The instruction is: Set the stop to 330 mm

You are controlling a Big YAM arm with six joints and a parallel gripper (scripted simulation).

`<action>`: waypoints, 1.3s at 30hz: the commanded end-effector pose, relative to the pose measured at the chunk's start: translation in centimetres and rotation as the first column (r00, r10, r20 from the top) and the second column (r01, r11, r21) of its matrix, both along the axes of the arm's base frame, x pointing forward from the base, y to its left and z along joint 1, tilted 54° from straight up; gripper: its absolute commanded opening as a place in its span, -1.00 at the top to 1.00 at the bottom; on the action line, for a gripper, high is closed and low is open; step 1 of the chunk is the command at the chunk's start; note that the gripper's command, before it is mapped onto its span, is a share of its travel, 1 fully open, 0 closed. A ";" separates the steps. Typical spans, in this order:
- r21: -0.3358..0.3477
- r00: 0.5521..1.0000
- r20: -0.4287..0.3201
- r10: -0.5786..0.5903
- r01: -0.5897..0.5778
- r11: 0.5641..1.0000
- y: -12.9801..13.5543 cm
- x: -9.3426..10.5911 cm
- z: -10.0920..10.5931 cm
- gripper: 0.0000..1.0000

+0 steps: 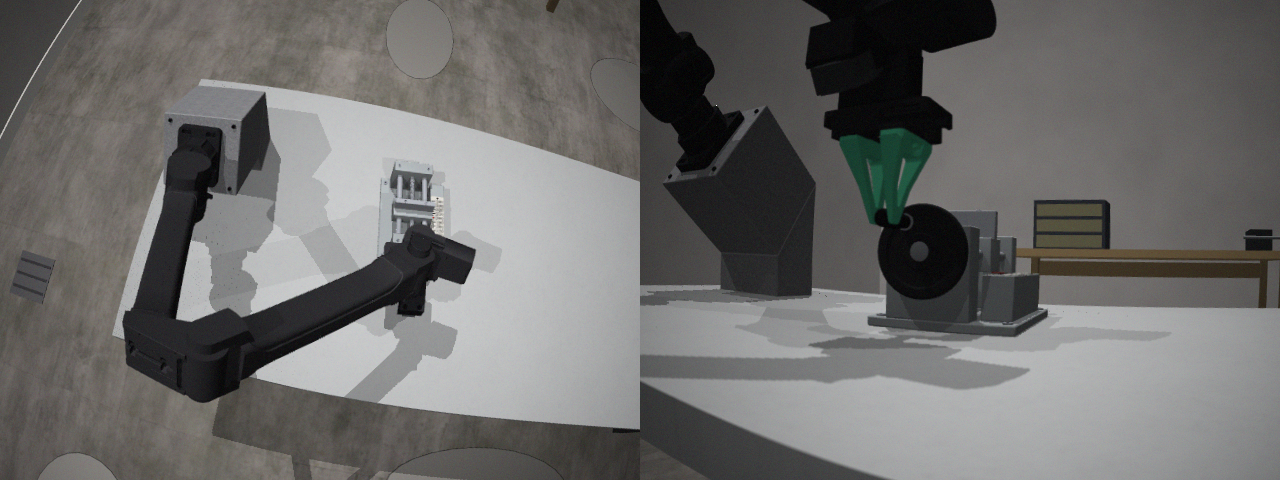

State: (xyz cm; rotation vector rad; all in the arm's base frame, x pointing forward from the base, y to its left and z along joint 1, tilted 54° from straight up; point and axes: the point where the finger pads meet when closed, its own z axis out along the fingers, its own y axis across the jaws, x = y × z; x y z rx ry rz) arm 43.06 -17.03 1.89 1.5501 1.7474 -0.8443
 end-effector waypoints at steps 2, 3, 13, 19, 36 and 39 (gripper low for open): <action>-0.004 1.000 -0.017 -0.020 0.020 1.000 -1.2 -1.6 -0.4 0.87; -0.003 1.000 -0.016 -0.020 0.020 1.000 -1.2 -1.7 -0.4 0.87; -0.002 1.000 -0.022 -0.020 0.020 1.000 -1.8 -2.6 -0.9 0.87; -0.004 0.999 -0.036 -0.021 0.021 1.000 -2.1 -2.8 -1.6 0.87; -0.002 0.999 -0.036 -0.021 0.021 1.000 -3.7 -2.7 -2.8 0.87; -0.001 1.000 -0.021 -0.020 0.020 1.000 -4.3 -1.6 -2.9 0.87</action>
